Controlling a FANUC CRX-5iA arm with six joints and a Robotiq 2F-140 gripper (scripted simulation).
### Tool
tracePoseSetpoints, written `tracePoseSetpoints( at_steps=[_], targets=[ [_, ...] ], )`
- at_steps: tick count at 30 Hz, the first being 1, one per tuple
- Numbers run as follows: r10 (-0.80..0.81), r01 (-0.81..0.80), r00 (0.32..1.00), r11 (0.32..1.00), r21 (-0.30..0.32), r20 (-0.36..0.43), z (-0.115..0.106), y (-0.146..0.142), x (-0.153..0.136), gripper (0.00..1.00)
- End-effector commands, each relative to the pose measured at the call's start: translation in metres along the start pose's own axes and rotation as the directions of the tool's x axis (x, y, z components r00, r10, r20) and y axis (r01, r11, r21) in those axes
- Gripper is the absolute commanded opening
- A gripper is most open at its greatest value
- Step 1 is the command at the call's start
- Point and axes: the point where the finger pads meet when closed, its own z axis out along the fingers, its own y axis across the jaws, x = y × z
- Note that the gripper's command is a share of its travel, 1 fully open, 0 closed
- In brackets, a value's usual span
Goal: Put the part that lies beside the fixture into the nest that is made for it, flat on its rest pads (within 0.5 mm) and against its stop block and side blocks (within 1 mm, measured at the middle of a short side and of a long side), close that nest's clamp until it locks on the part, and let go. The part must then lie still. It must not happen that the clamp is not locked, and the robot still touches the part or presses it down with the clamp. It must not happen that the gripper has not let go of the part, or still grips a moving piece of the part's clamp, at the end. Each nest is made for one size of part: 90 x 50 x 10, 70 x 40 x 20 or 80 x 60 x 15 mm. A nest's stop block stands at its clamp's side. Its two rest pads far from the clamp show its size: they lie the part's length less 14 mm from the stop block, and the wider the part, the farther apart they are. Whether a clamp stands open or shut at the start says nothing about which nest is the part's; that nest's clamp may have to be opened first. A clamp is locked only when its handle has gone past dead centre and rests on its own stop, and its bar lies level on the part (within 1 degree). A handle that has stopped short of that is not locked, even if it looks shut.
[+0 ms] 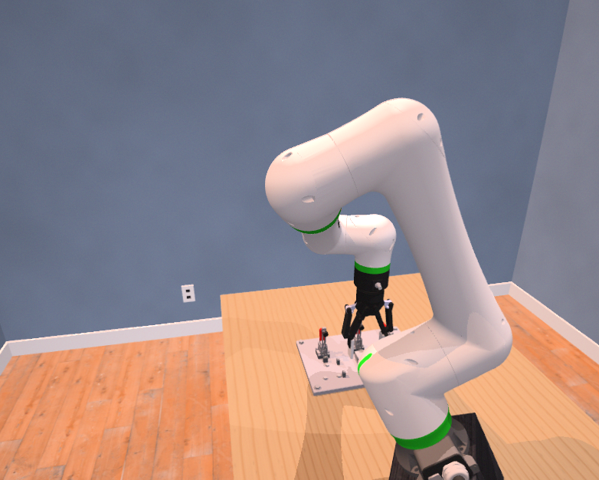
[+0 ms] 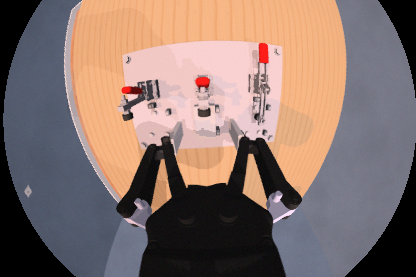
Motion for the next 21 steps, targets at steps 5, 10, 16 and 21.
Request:
tracePoseSetpoints(
  at_steps=[5, 10, 16, 21],
  targets=[
    [0.000, 0.000, 1.000, 1.000, 0.000, 0.000, -0.023, 0.000, 0.000, 0.58],
    [0.000, 0.000, 1.000, 1.000, 0.000, 0.000, -0.034, 0.000, 0.000, 0.58],
    [0.000, 0.000, 1.000, 1.000, 0.000, 0.000, -0.036, 0.000, 0.000, 0.58],
    [0.000, 0.000, 1.000, 1.000, 0.000, 0.000, -0.036, 0.000, 0.000, 0.58]
  ],
)
